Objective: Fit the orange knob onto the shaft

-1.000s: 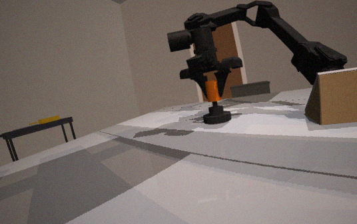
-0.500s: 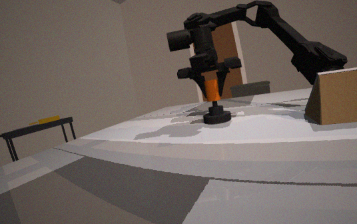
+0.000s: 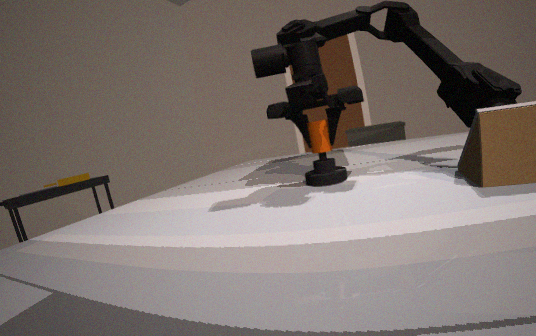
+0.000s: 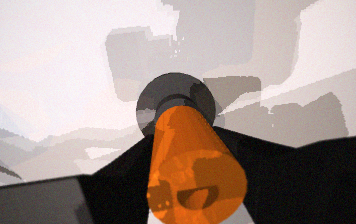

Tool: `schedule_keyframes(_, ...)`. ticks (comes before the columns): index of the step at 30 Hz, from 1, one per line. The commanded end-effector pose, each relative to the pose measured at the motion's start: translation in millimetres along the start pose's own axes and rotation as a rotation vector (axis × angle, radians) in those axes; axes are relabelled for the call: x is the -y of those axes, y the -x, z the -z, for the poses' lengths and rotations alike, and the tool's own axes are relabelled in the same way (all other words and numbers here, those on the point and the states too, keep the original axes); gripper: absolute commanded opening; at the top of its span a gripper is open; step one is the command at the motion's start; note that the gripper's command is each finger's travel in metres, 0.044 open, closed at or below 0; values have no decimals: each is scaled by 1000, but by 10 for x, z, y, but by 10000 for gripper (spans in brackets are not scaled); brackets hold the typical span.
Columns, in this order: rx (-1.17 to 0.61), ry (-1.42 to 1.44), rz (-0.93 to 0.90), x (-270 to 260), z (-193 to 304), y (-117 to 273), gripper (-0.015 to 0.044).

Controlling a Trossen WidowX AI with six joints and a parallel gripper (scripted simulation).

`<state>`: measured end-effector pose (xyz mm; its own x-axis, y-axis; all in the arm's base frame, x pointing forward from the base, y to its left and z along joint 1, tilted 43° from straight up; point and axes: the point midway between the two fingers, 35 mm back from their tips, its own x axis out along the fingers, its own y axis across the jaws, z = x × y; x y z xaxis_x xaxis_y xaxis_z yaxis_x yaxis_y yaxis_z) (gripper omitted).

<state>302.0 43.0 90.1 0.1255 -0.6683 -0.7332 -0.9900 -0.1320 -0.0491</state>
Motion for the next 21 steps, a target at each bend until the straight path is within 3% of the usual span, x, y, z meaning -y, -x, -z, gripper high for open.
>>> schedule_keyframes(1, -1, 3, 0, 0, 6, -5, 0)
schedule_keyframes(21, -1, 212, 0, 18, -2, 10, 0)
